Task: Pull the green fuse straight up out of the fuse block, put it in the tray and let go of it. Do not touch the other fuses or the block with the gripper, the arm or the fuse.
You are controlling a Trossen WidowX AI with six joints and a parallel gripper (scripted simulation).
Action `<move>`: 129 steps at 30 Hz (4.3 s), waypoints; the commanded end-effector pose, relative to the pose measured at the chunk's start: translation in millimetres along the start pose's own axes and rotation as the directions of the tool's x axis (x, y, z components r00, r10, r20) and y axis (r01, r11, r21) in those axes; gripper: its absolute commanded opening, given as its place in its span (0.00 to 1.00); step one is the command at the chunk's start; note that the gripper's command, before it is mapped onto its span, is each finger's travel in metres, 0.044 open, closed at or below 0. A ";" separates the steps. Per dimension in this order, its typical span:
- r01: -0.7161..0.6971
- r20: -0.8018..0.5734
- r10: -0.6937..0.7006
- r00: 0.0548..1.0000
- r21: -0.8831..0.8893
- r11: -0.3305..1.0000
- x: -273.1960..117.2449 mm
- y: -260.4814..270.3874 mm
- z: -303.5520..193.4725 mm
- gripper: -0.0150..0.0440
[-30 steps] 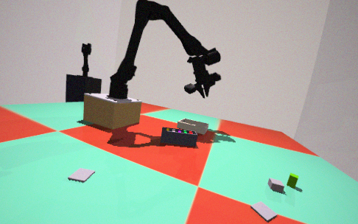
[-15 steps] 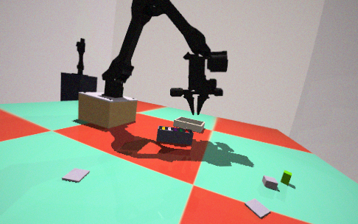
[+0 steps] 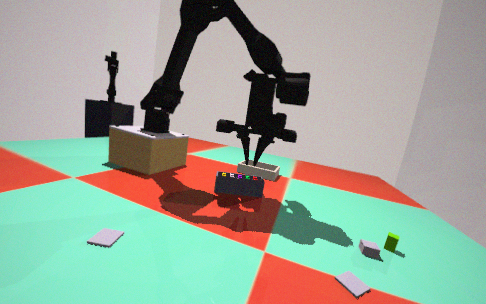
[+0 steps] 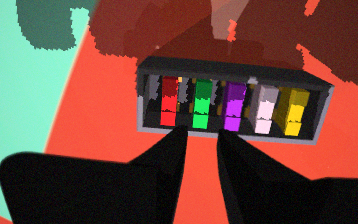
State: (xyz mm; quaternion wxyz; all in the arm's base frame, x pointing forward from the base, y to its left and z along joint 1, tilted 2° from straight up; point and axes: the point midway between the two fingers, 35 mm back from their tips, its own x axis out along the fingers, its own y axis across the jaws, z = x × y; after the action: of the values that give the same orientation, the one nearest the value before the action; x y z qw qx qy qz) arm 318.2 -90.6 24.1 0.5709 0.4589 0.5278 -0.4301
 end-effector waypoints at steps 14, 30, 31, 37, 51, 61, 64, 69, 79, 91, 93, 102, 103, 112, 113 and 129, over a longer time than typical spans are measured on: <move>0.004 0.003 -0.004 1.000 -0.006 1.000 16.6 -1.3 2.3 0.38; 0.004 0.003 -0.004 1.000 -0.006 1.000 26.8 -1.7 3.5 0.38; 0.004 0.003 -0.004 1.000 -0.006 1.000 26.8 -1.7 3.5 0.38; 0.004 0.003 -0.004 1.000 -0.006 1.000 27.0 -1.7 3.5 0.38; 0.004 0.003 -0.004 1.000 -0.006 1.000 36.9 -1.8 3.5 0.38; 0.003 0.000 -0.003 1.000 0.000 1.000 35.9 -1.4 3.2 0.29; 0.003 0.000 -0.003 1.000 0.000 1.000 35.9 -1.4 3.2 0.26; 0.003 0.000 -0.003 1.000 0.000 1.000 35.2 -1.3 3.3 0.25; 0.003 0.000 -0.003 1.000 -0.001 1.000 30.3 -1.0 3.4 0.25; 0.003 0.001 -0.003 1.000 -0.002 1.000 24.4 -0.8 3.6 0.25; 0.003 0.001 -0.003 1.000 -0.002 1.000 23.4 -0.8 3.6 0.25; 0.003 0.001 -0.003 1.000 -0.003 1.000 18.9 -0.7 3.7 0.25; 0.003 0.001 -0.003 1.000 -0.003 1.000 18.4 -0.7 3.7 0.25; 0.003 0.001 -0.003 1.000 -0.003 1.000 14.0 -0.7 3.7 0.25; 0.003 0.001 -0.003 1.000 -0.003 1.000 13.5 -0.7 3.8 0.25; 0.004 0.002 -0.004 1.000 -0.005 1.000 5.6 -0.8 3.7 0.25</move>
State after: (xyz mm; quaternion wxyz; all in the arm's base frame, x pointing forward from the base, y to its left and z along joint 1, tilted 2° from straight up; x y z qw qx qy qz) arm 317.1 -93.5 15.0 0.5677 0.4575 0.5308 -0.4320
